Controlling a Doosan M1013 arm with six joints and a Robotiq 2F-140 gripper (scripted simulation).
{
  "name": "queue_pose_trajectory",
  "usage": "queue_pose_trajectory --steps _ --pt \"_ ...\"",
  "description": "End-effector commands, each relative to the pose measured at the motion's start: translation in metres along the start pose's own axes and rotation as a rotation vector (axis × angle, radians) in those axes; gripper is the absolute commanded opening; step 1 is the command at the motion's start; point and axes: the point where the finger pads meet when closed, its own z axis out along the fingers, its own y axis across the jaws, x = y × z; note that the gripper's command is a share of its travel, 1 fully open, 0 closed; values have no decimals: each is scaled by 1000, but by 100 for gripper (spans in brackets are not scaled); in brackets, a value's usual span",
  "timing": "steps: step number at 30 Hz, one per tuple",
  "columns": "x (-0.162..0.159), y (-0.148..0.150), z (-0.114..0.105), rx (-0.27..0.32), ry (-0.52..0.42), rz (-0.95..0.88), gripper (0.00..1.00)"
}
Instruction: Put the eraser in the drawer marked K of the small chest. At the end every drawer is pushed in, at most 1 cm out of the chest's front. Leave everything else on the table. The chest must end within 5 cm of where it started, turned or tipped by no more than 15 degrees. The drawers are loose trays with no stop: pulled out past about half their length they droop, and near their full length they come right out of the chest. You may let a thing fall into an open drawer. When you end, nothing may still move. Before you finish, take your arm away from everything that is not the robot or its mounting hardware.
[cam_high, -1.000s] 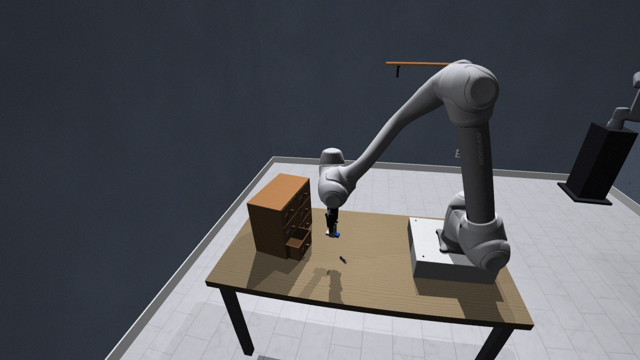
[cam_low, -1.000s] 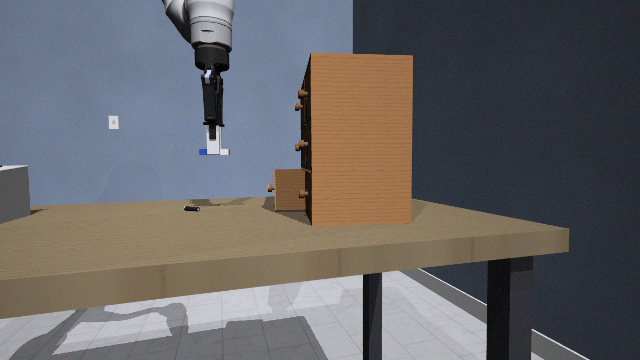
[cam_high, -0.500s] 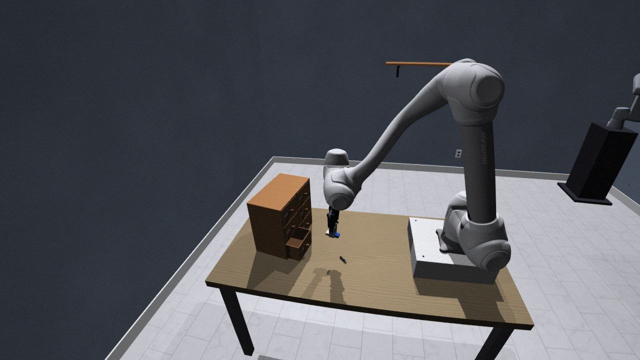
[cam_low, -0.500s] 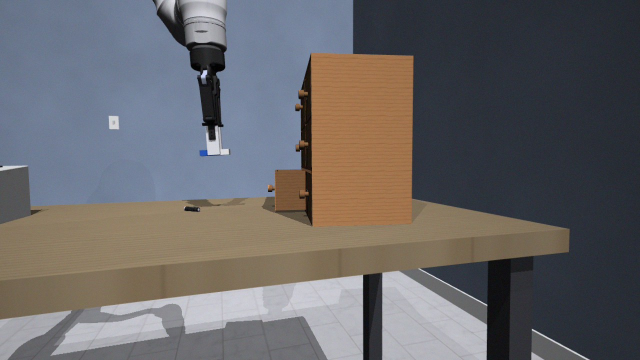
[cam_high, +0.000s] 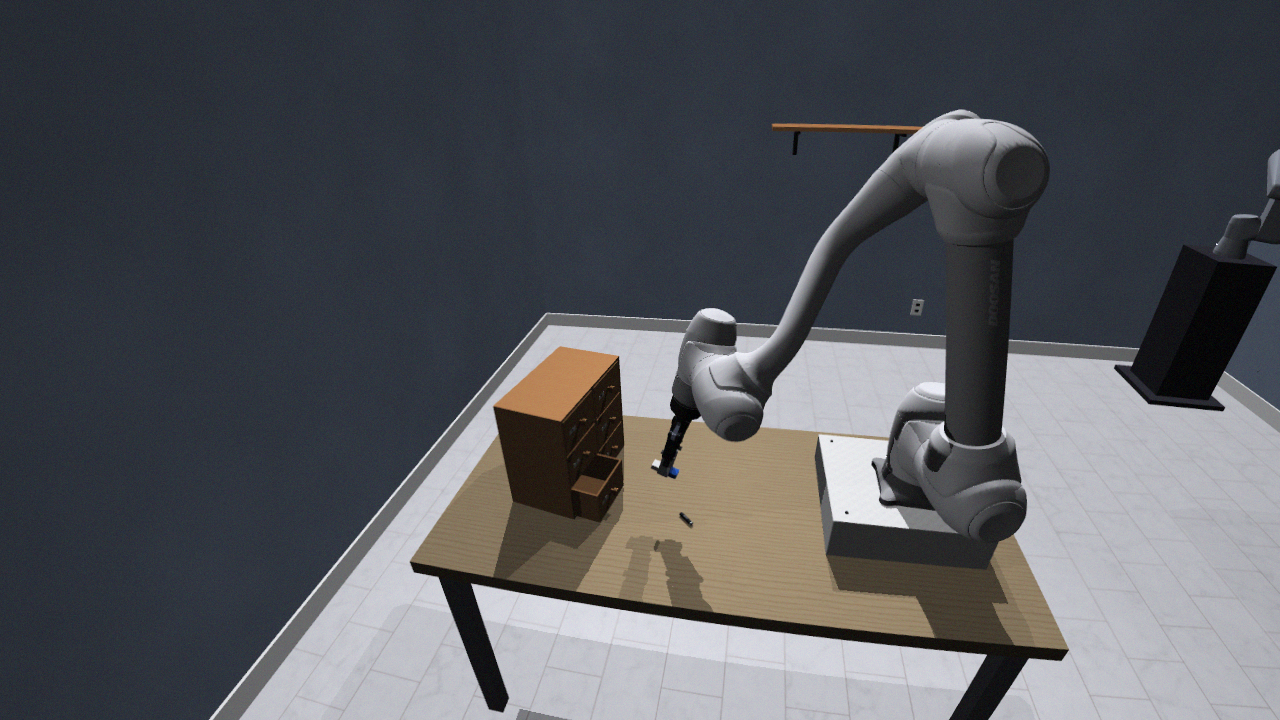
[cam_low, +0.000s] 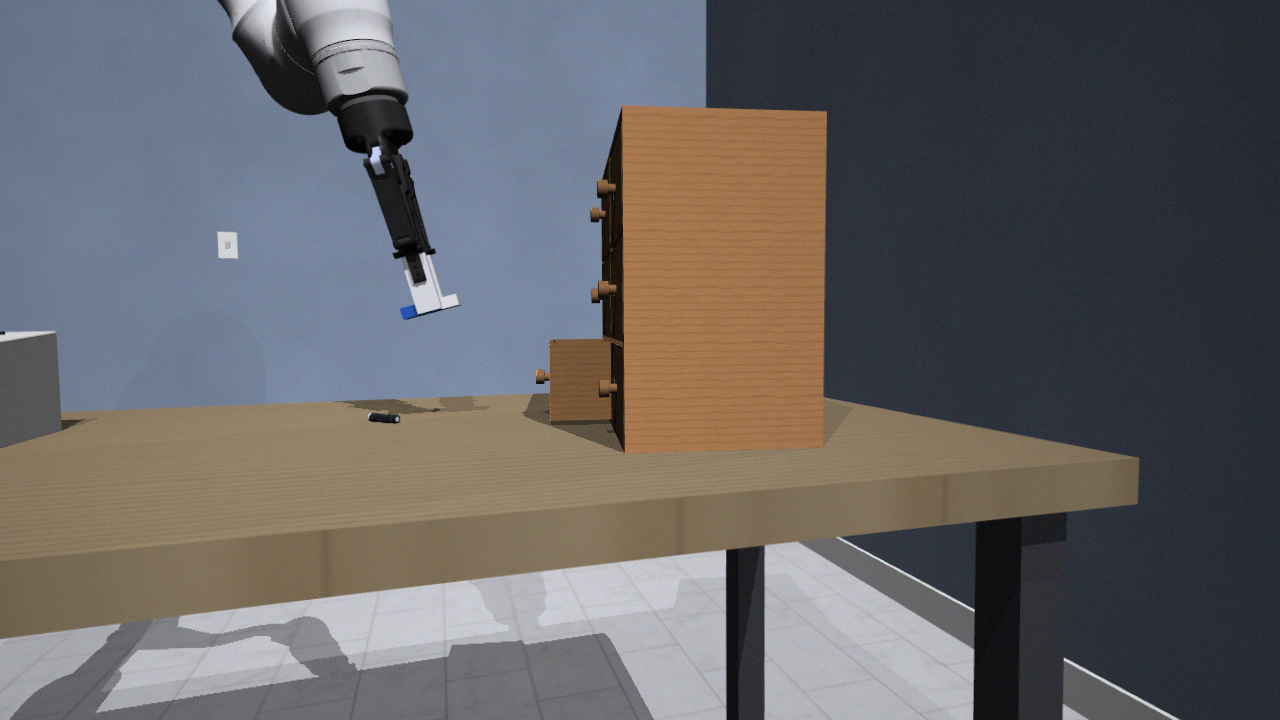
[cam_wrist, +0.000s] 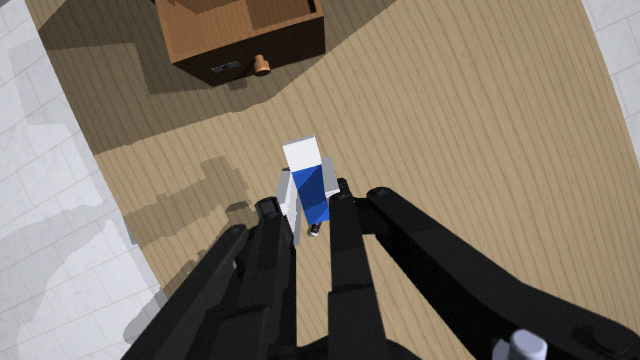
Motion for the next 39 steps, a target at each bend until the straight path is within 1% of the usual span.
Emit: queue_pose_trajectory --steps 1,7,9,24,26,39 --pt "-2 1 1 -10 99 3 11" --pt "-4 1 2 -11 196 3 11" --pt "-4 1 2 -11 196 3 11" --pt "-8 1 4 -11 364 2 11" --pt "-8 1 4 -11 364 2 11" --pt "-12 1 5 -10 517 1 11"
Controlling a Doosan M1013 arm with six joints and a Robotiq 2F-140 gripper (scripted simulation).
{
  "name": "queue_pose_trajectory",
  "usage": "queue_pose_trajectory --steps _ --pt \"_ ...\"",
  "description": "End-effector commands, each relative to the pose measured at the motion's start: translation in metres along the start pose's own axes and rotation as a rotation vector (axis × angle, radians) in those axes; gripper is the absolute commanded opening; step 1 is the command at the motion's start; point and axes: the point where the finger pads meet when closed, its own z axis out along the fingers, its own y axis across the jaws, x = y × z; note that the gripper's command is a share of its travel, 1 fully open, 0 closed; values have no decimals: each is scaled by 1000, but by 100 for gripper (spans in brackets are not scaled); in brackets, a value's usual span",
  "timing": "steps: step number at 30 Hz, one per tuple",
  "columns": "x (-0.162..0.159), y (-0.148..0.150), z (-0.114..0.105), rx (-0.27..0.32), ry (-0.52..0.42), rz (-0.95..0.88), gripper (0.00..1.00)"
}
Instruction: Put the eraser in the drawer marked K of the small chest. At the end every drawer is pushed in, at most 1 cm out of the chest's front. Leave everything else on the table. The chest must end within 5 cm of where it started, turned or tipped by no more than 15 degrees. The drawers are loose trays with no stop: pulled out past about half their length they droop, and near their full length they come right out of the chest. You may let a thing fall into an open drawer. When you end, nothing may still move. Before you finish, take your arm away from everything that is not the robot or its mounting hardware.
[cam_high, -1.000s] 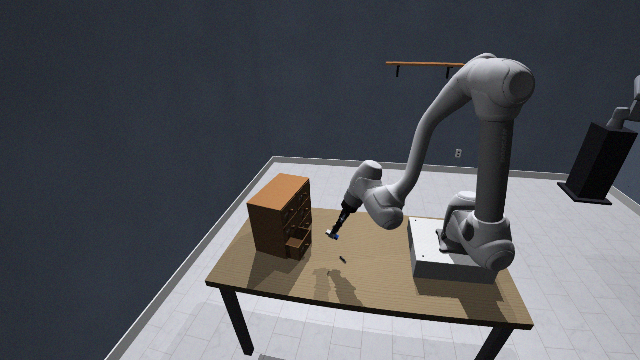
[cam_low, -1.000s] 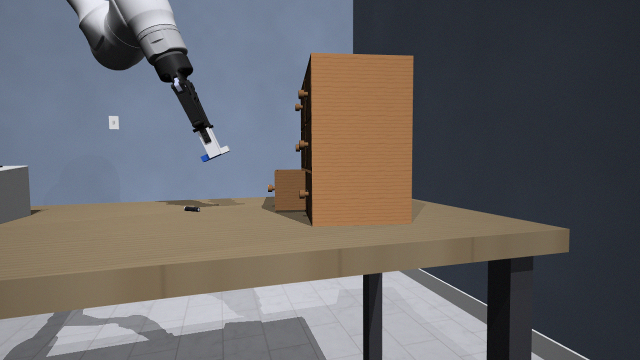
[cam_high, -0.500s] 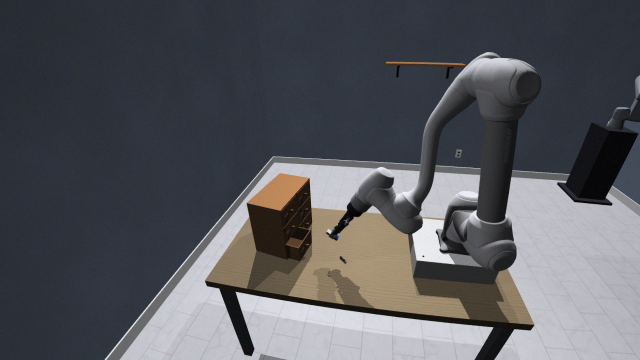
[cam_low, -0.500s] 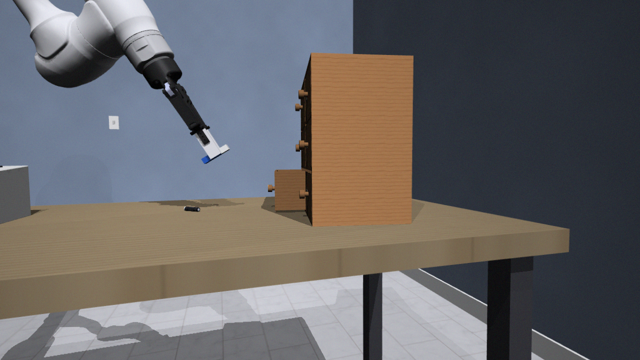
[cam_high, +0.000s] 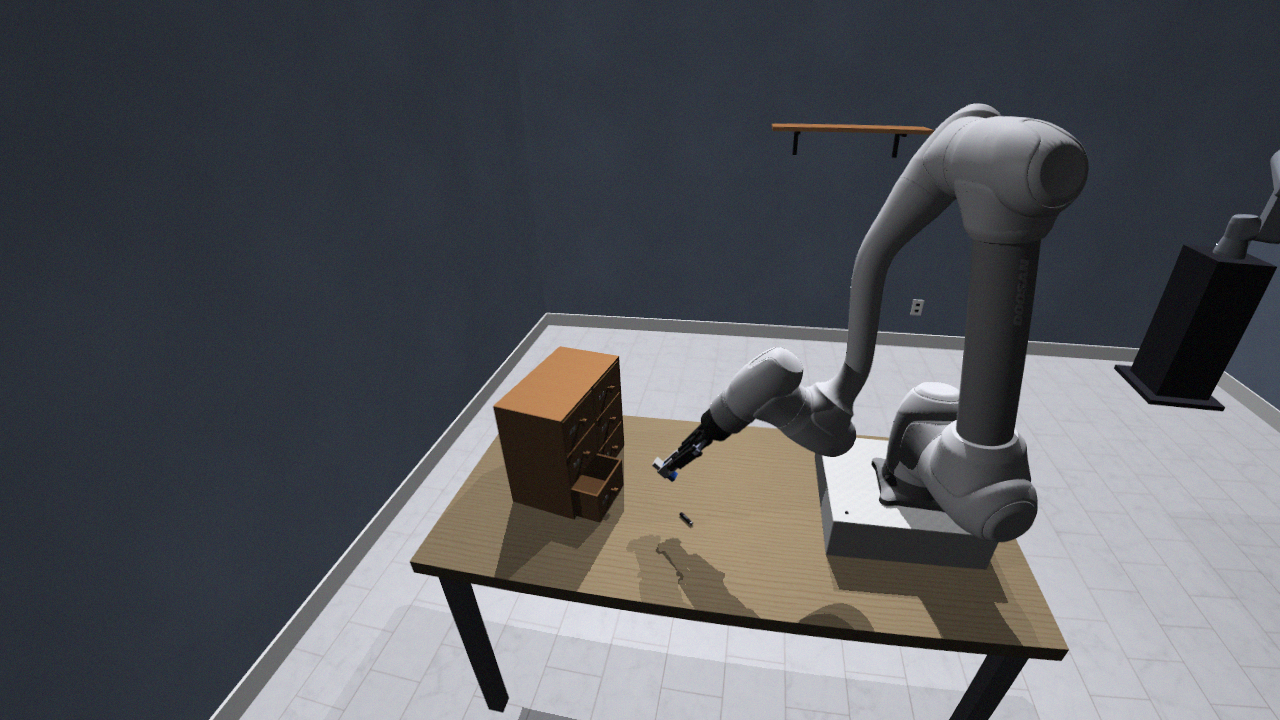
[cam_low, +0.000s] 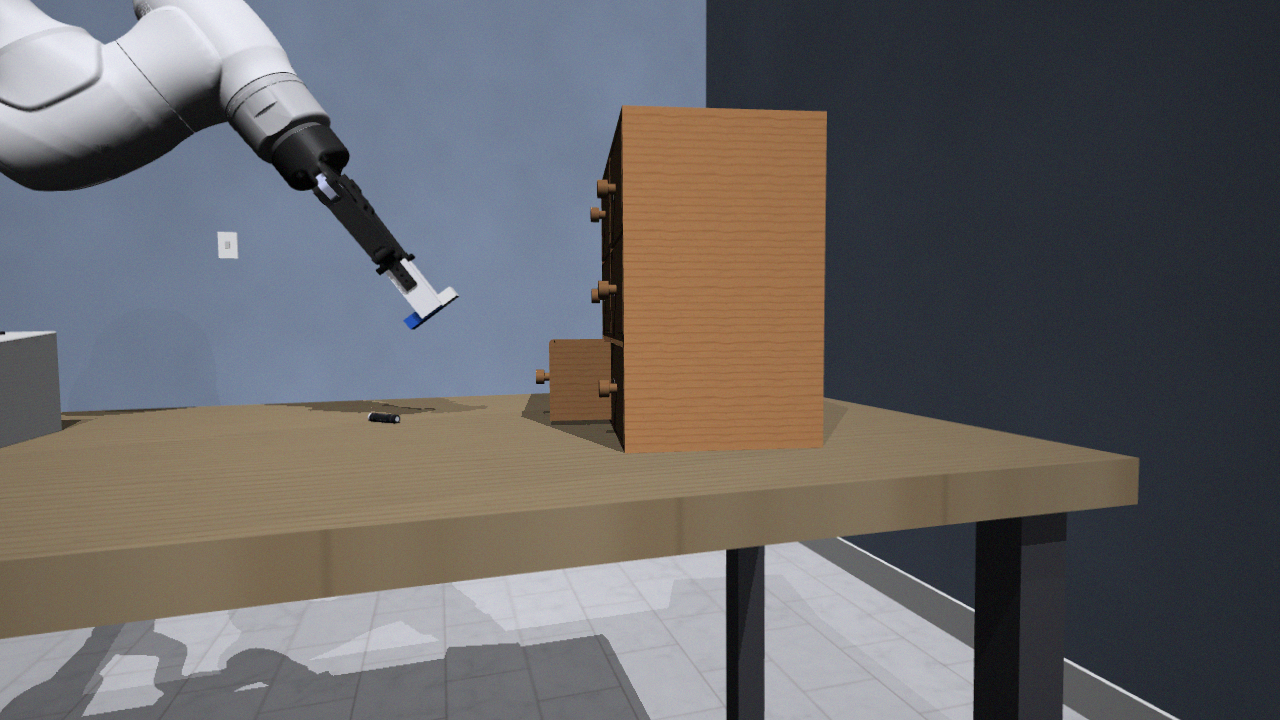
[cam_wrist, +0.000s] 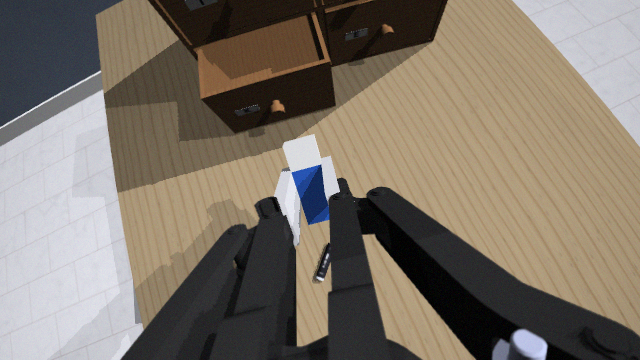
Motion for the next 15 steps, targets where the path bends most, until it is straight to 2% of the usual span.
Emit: queue_pose_trajectory --steps 1,5,15 --pt "-3 1 1 -5 153 9 11" --pt "-3 1 0 -4 186 9 11" --pt "-9 1 0 -5 392 9 11"
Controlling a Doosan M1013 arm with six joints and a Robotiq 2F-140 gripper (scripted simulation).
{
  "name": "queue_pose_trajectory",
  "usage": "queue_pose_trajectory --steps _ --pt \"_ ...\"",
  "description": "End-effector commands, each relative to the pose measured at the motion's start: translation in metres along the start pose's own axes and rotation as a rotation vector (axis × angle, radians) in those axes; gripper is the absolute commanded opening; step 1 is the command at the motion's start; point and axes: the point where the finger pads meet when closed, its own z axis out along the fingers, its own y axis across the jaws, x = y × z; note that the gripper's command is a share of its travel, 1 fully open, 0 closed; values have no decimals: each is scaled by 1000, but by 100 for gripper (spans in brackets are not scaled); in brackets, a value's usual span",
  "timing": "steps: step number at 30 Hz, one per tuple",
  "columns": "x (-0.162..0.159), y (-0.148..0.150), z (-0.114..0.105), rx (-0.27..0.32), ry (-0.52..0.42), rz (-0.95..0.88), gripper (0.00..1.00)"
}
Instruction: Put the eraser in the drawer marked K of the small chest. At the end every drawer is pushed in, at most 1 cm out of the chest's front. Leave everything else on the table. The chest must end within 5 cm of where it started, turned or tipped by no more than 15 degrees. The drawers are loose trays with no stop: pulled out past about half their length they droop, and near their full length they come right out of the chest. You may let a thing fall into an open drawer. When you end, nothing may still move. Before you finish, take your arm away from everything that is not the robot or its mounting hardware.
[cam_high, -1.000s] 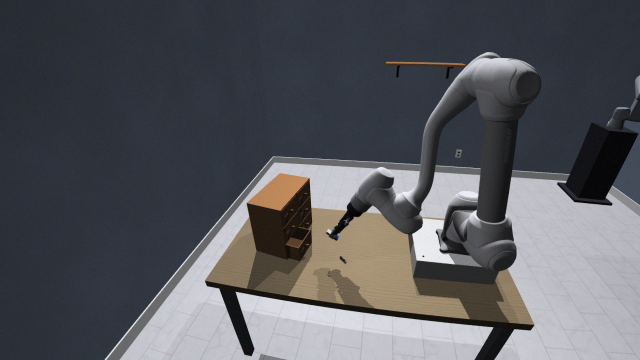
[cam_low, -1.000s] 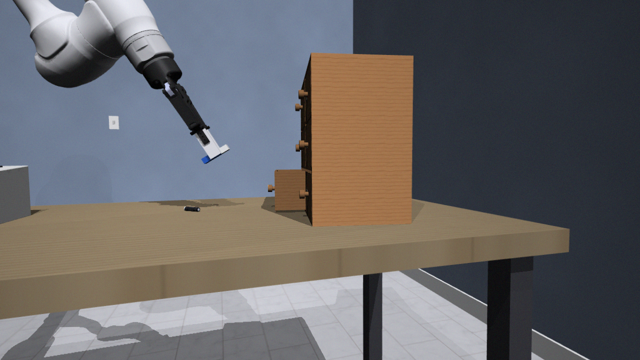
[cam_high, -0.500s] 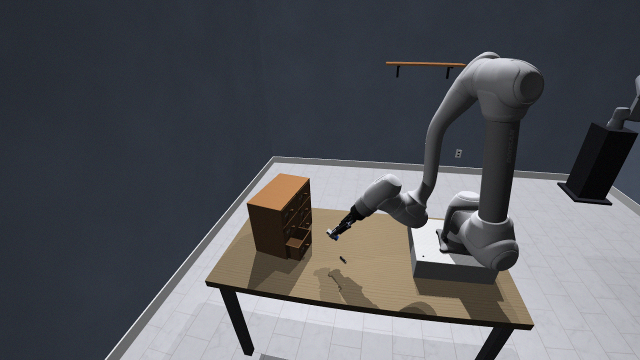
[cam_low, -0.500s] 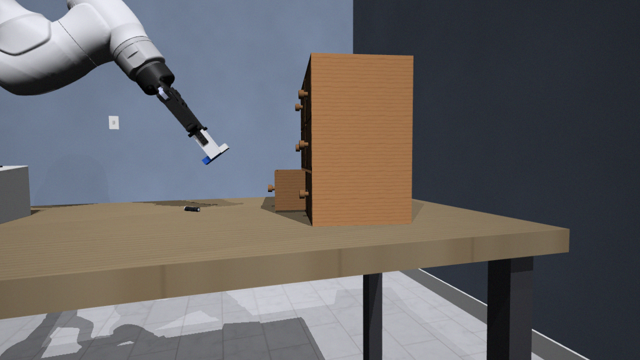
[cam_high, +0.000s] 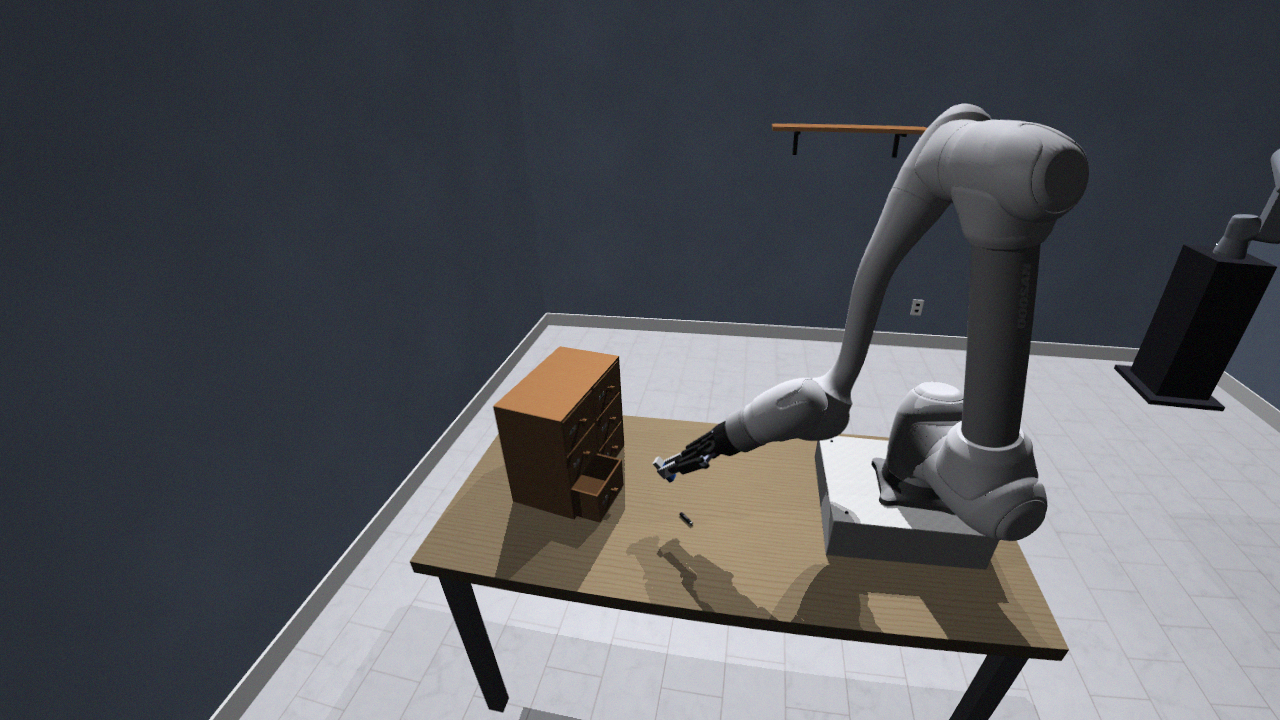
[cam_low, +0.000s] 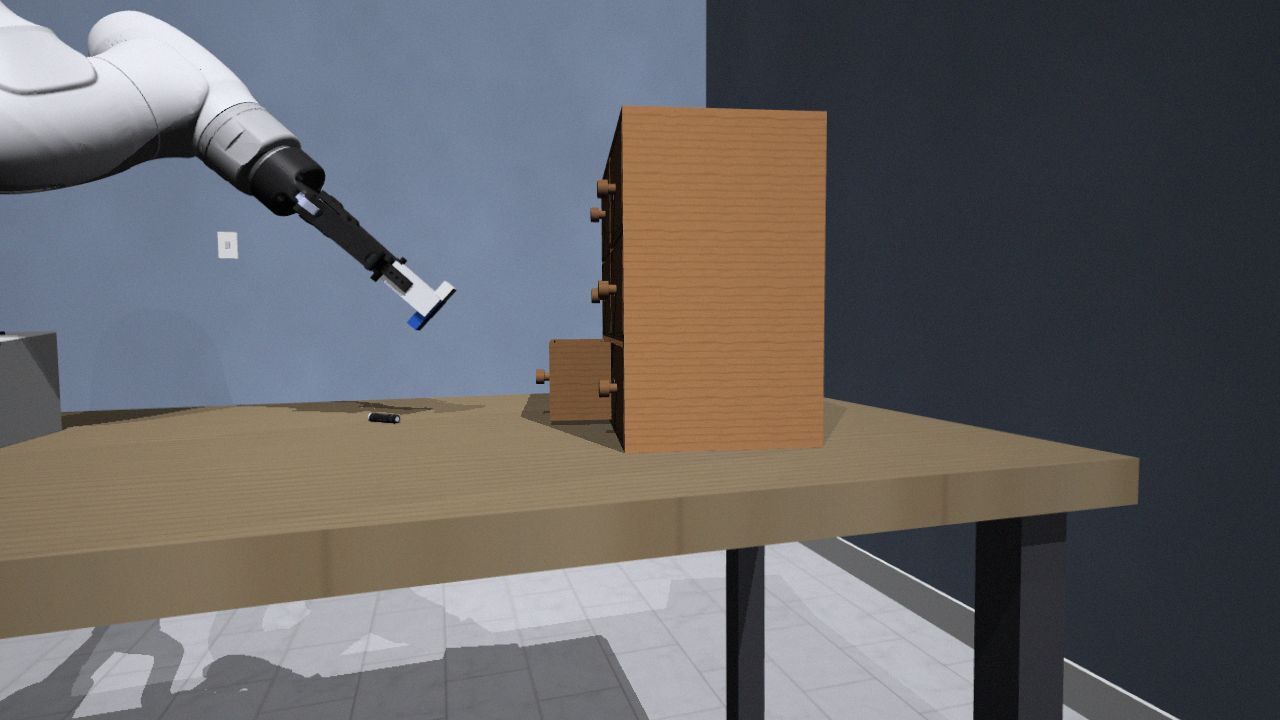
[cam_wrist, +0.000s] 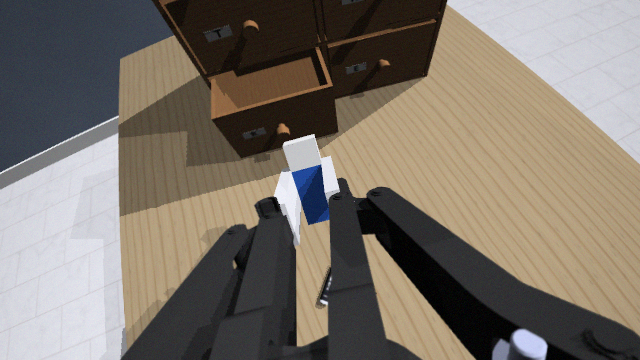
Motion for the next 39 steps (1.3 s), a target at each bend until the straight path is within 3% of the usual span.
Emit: queue_pose_trajectory --steps 1,18,39 --pt "-6 5 1 35 218 21 11" --pt "-10 5 0 34 368 24 11" --pt "-10 5 0 34 387 24 11"
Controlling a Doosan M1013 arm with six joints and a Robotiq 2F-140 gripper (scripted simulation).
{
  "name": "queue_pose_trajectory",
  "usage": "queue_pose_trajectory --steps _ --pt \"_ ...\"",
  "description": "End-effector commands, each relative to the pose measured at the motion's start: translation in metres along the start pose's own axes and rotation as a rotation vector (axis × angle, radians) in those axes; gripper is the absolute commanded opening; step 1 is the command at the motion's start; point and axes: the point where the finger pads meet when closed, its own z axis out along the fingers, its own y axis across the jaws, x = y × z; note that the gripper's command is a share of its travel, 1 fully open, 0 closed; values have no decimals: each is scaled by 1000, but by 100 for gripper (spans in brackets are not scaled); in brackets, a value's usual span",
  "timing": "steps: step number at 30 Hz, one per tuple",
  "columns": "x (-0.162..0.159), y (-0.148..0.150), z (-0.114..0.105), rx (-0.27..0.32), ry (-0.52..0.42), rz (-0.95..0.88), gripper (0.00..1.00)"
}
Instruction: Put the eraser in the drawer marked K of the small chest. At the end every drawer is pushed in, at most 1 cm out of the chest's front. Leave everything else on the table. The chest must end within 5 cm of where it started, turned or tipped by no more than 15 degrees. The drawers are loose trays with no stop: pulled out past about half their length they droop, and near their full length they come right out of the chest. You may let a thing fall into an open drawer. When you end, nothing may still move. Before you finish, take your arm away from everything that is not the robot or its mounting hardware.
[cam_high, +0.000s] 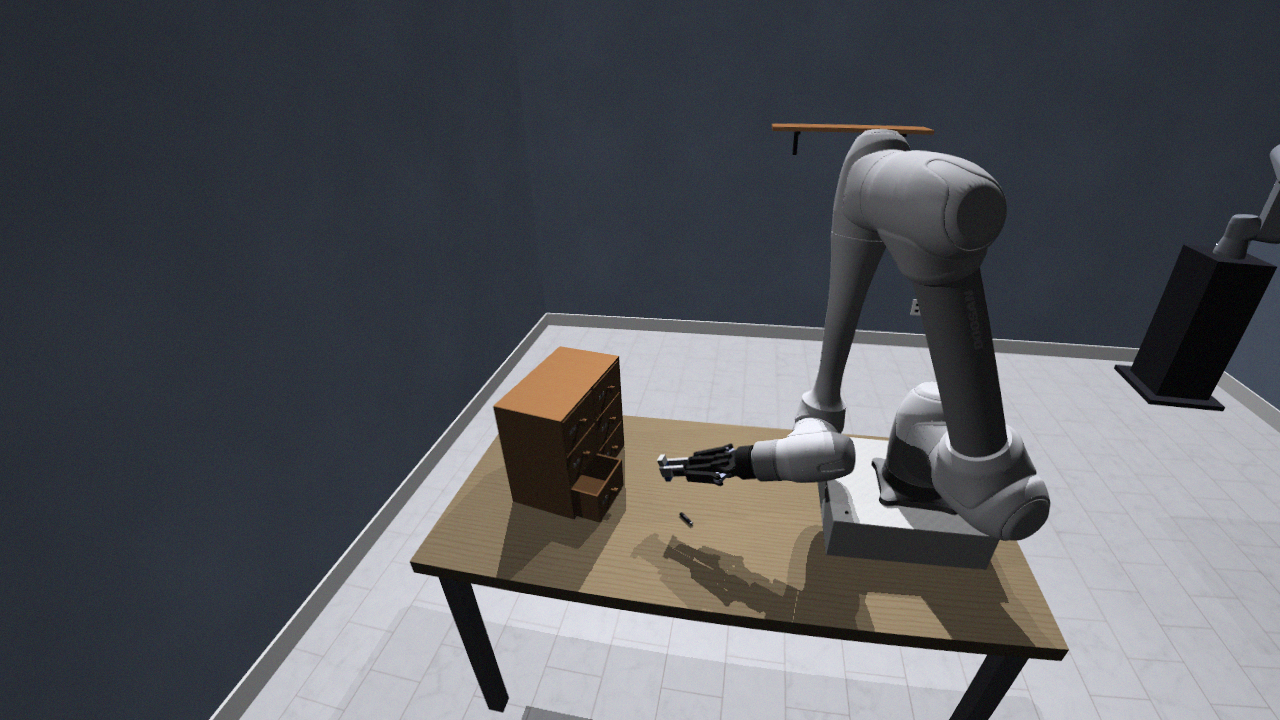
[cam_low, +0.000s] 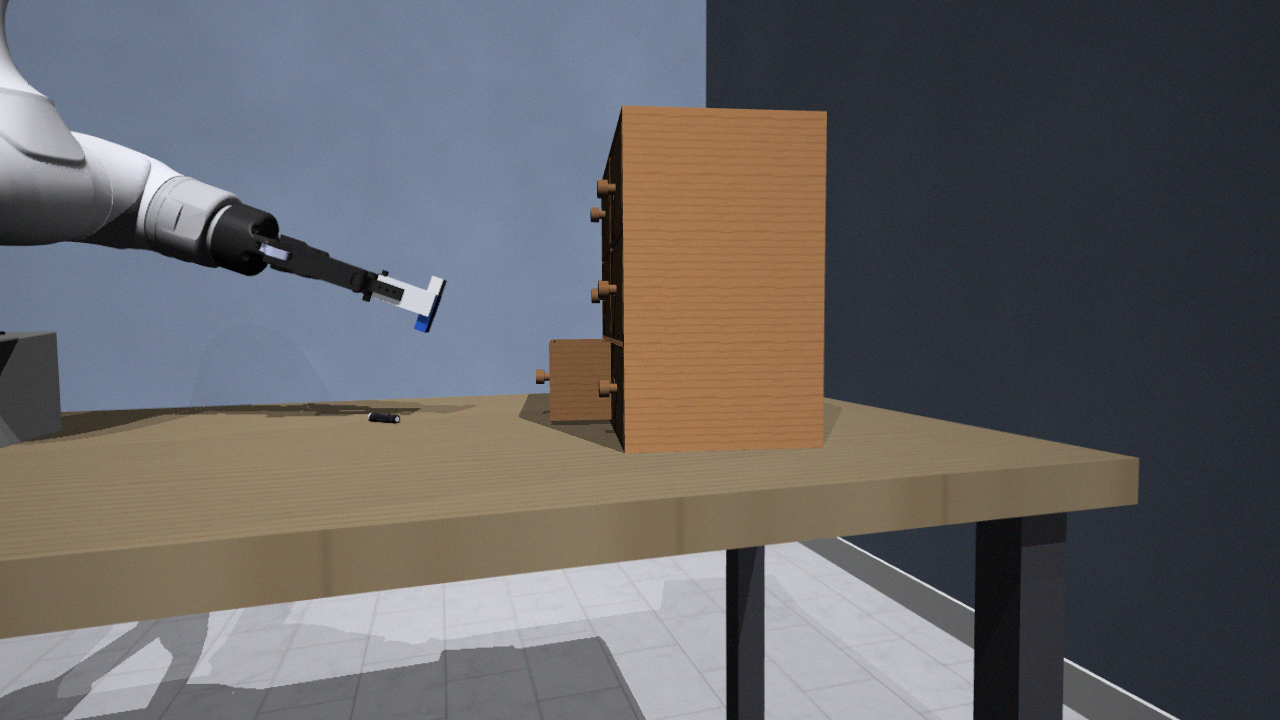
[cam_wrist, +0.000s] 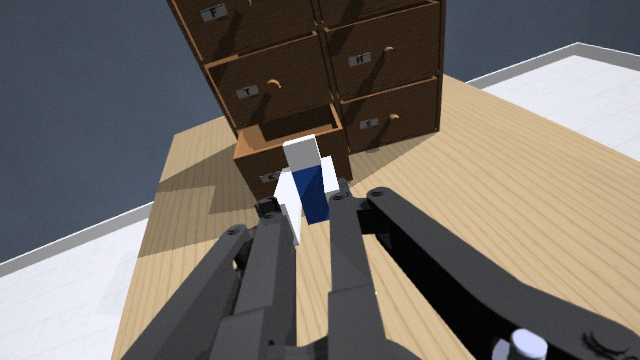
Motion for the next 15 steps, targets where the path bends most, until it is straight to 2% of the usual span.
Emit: queue_pose_trajectory --steps 1,15 --pt "0 0 0 0 0 0 11" --pt "5 0 13 0 0 0 11"
